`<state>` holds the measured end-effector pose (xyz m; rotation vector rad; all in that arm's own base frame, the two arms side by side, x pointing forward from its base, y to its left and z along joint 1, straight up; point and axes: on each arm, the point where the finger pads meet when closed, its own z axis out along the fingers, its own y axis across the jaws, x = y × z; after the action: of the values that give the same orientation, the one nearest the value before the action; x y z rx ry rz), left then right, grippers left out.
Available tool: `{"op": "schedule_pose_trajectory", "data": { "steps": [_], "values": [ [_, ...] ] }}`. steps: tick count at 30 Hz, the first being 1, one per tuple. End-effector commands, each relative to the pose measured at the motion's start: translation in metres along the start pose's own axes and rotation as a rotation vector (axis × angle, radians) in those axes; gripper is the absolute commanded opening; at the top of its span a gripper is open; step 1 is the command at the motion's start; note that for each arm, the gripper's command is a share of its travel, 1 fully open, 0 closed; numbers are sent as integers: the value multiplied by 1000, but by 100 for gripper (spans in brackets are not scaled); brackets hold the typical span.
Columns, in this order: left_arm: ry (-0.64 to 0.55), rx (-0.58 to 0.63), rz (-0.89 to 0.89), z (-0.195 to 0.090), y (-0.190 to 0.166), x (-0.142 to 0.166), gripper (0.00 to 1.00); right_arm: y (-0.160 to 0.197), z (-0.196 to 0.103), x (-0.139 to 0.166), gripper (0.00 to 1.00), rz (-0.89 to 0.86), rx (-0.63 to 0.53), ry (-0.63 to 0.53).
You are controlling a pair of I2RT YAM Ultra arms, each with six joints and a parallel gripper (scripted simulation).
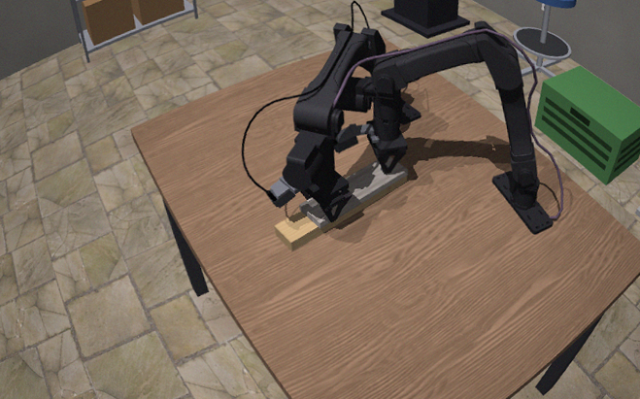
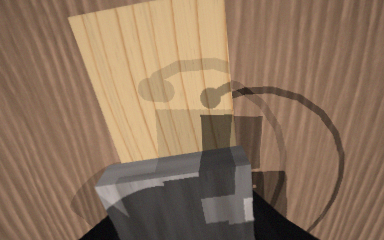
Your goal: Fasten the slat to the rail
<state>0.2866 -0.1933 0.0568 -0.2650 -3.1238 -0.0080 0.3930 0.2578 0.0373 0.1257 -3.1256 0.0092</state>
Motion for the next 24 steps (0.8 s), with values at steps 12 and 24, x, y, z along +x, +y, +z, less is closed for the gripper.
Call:
{"op": "schedule_pose_trajectory", "data": {
  "steps": [12, 24],
  "values": [
    [-11, 16, -760, -9, -1, -3, 34, 1, -6, -2, 72, 0, -7, -13],
    [-13, 16, -820, -9, -1, -3, 34, 1, -6, -2, 72, 0, -7, -13]
  ]
}}
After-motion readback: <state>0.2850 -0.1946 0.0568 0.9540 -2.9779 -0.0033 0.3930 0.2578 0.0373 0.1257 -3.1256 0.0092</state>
